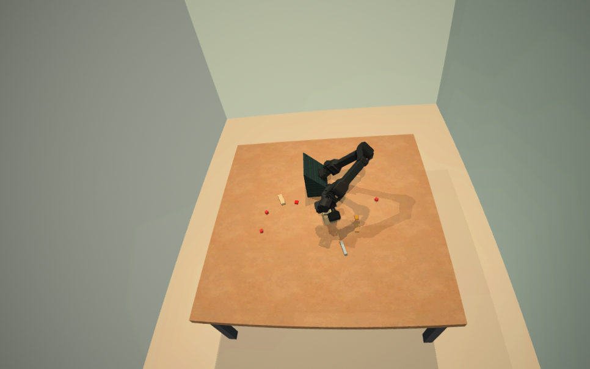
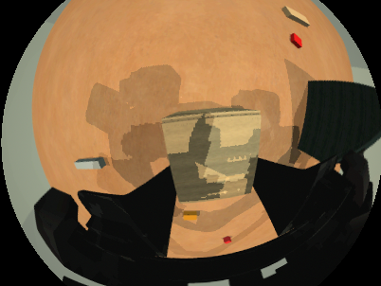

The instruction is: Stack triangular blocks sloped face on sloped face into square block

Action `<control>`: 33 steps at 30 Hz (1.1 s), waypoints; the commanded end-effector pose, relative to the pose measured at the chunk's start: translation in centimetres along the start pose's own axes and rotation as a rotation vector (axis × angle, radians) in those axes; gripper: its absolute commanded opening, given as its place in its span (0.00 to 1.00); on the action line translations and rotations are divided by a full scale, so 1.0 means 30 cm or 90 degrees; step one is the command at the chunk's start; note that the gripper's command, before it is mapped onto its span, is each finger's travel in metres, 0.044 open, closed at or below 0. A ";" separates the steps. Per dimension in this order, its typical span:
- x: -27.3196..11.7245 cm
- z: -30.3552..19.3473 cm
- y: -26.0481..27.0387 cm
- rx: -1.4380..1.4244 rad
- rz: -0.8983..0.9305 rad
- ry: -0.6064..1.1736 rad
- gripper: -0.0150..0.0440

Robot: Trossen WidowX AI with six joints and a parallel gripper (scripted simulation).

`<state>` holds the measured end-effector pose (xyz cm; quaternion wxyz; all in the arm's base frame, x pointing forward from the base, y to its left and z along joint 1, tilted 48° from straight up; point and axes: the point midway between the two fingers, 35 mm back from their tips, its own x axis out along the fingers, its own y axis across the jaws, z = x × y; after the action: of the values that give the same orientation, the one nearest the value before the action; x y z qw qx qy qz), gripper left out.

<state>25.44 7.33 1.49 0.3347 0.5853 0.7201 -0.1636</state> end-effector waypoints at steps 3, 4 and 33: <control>0.006 0.001 0.000 0.003 0.000 0.003 0.25; 0.006 0.002 0.000 0.003 0.000 0.003 0.25; 0.003 0.001 0.000 0.001 0.000 0.001 1.00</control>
<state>25.45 7.39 1.40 0.3342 0.5858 0.7200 -0.1635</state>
